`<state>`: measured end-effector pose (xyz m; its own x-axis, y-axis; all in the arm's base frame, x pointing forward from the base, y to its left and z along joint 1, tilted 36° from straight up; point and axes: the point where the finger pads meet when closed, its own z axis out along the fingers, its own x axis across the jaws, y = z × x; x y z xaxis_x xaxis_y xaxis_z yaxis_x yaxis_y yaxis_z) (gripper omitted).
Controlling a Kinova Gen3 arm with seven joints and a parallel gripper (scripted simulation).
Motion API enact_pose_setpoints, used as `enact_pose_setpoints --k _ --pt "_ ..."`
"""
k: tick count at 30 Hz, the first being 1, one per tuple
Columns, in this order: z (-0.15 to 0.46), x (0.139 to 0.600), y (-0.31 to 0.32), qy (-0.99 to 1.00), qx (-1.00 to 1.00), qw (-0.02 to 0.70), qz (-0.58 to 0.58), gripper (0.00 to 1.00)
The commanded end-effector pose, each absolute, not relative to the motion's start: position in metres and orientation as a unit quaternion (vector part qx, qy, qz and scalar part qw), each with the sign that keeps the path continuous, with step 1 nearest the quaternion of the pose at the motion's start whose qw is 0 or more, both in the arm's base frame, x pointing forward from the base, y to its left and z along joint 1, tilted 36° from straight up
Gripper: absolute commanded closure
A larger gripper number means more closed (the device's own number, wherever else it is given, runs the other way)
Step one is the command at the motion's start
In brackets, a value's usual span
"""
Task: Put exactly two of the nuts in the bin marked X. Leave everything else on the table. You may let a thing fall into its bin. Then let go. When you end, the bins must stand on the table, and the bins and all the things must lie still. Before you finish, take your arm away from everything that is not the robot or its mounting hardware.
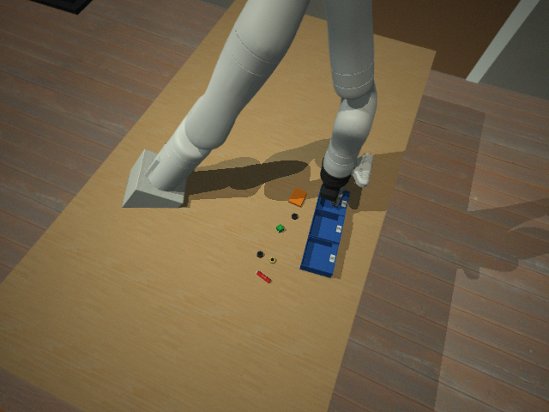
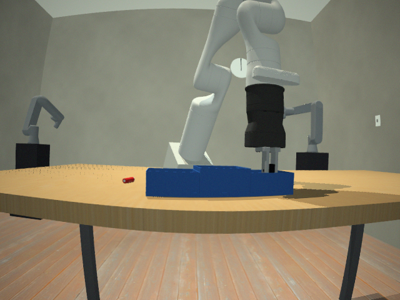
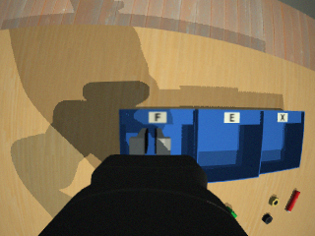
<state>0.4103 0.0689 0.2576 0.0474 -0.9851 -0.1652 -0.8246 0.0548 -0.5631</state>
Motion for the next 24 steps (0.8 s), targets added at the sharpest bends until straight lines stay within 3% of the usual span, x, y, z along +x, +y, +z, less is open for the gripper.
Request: enact_pose_setpoints --k 1,24 --pt "0.259 0.407 0.069 0.676 -0.67 0.27 -0.145 0.69" --pt "0.282 0.393 0.063 0.673 -0.672 0.27 -0.149 0.69"
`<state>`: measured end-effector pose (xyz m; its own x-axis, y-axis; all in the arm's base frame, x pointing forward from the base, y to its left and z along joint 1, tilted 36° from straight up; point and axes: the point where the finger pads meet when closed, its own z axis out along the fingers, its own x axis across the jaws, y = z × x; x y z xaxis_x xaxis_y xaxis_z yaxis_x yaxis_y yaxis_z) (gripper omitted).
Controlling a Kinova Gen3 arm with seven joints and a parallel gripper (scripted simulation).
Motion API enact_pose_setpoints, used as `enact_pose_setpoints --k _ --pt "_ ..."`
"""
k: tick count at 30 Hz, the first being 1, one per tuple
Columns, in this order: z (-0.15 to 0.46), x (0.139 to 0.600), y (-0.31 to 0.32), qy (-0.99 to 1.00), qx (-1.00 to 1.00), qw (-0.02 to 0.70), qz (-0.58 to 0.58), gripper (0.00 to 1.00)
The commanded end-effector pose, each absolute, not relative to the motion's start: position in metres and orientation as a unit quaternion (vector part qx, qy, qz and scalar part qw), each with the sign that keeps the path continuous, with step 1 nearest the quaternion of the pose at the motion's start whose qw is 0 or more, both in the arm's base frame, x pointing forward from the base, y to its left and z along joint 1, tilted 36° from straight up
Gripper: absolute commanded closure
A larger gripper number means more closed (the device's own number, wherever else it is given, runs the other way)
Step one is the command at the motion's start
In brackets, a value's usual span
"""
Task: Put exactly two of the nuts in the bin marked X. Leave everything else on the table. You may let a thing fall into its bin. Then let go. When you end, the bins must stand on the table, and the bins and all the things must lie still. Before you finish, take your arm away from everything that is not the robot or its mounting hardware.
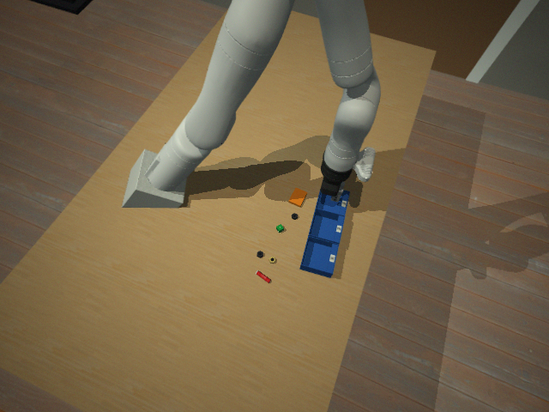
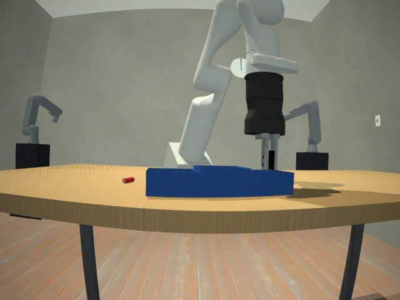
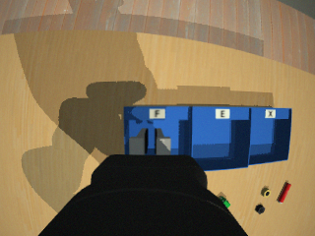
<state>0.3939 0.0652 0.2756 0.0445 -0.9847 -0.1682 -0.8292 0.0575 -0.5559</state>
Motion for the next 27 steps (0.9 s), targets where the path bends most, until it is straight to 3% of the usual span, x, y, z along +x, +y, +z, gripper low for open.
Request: enact_pose_setpoints --k 1,17,27 --pt "0.286 0.391 0.062 0.673 -0.672 0.269 -0.15 0.69" --pt "0.306 0.376 0.059 0.673 -0.672 0.27 -0.148 0.69" --pt "0.36 0.339 0.046 0.674 -0.672 0.269 -0.151 0.69"
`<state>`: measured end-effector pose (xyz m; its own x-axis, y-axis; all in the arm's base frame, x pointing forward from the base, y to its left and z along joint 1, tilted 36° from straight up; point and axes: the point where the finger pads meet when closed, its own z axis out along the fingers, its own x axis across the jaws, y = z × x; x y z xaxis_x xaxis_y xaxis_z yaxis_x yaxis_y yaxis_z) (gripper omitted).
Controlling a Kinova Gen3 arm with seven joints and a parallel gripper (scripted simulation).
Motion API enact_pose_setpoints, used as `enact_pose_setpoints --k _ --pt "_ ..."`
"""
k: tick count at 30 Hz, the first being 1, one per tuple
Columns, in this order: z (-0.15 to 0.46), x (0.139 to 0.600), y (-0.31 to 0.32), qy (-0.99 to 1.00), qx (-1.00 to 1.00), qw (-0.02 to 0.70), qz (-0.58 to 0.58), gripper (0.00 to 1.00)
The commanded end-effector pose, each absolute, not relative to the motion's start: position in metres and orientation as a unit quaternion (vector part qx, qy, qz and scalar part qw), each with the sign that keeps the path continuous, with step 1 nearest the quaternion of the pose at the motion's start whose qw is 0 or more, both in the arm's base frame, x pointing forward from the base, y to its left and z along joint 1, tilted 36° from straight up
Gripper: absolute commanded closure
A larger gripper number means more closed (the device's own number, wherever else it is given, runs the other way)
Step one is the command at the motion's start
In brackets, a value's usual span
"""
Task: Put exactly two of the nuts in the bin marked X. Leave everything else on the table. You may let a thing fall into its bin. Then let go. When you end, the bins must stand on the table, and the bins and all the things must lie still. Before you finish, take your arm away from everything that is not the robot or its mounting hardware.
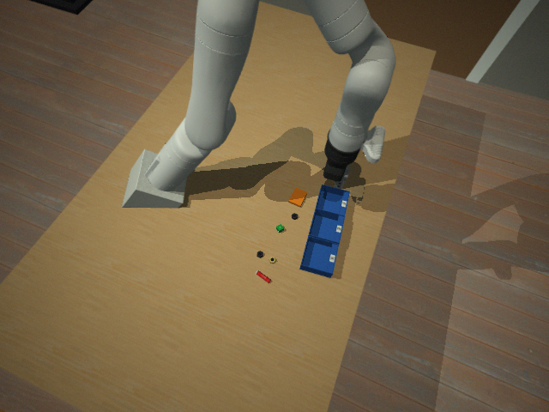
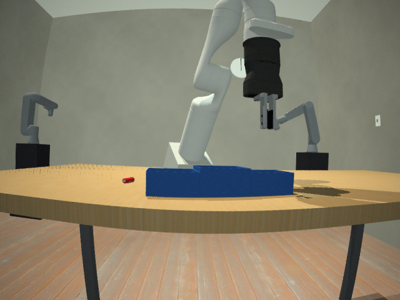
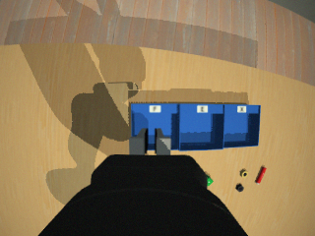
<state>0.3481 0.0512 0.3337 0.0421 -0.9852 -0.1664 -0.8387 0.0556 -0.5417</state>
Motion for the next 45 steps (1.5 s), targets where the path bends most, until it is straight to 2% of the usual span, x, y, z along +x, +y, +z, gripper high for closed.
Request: enact_pose_setpoints --k 1,7,19,20,45 --pt "0.367 0.334 0.044 0.674 -0.672 0.269 -0.15 0.69" --pt "0.407 0.305 0.036 0.676 -0.67 0.269 -0.15 0.69" --pt "0.407 0.306 0.039 0.674 -0.671 0.271 -0.148 0.69" --pt "0.401 0.305 0.032 0.654 -0.69 0.266 -0.159 0.36" --pt "0.25 0.274 -0.082 0.303 -0.903 0.147 -0.266 0.36"
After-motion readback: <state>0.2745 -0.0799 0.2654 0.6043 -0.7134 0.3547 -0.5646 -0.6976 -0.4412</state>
